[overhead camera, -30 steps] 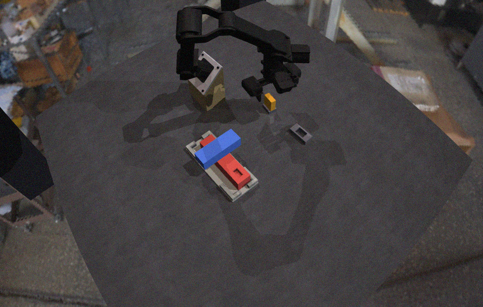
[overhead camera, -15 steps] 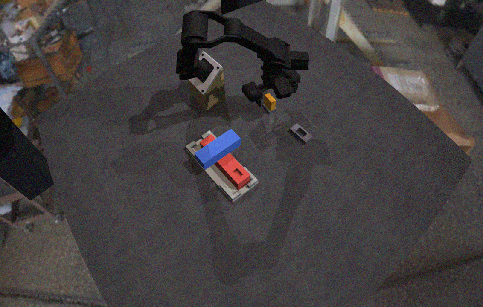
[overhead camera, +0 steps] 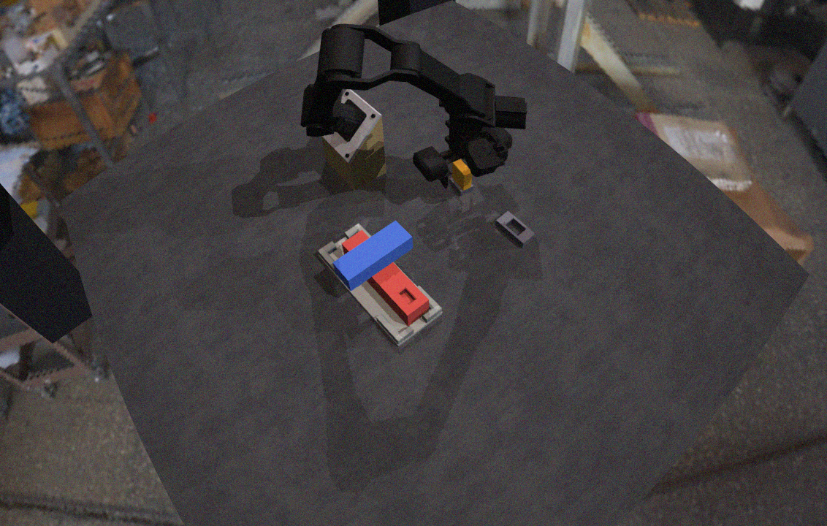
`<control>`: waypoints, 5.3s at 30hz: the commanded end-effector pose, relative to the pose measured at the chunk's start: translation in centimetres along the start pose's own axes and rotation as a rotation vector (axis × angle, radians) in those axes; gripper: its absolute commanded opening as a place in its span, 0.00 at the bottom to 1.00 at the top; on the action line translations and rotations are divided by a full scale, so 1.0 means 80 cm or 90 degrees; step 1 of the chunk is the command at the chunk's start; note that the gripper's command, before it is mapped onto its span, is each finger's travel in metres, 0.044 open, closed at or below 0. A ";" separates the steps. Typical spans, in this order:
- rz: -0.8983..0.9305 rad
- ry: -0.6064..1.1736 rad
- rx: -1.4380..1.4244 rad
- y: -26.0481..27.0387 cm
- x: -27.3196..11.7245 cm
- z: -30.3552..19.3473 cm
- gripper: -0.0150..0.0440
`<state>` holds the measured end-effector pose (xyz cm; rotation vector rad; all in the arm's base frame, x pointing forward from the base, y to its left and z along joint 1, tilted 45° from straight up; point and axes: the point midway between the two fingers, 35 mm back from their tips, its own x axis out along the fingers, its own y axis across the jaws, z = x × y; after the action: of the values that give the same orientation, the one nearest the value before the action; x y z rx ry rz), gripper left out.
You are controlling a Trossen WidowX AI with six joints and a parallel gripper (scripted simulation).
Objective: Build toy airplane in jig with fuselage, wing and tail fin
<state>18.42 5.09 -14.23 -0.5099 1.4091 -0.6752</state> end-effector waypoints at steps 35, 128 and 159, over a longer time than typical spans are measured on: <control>0.025 -0.038 -0.004 0.017 -0.040 0.016 0.25; 0.046 -0.005 -0.063 -0.099 -0.147 0.145 0.25; 0.025 -0.011 -0.087 -0.194 -0.123 0.202 0.25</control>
<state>31.96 0.31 4.82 -0.5856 1.4554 -0.5416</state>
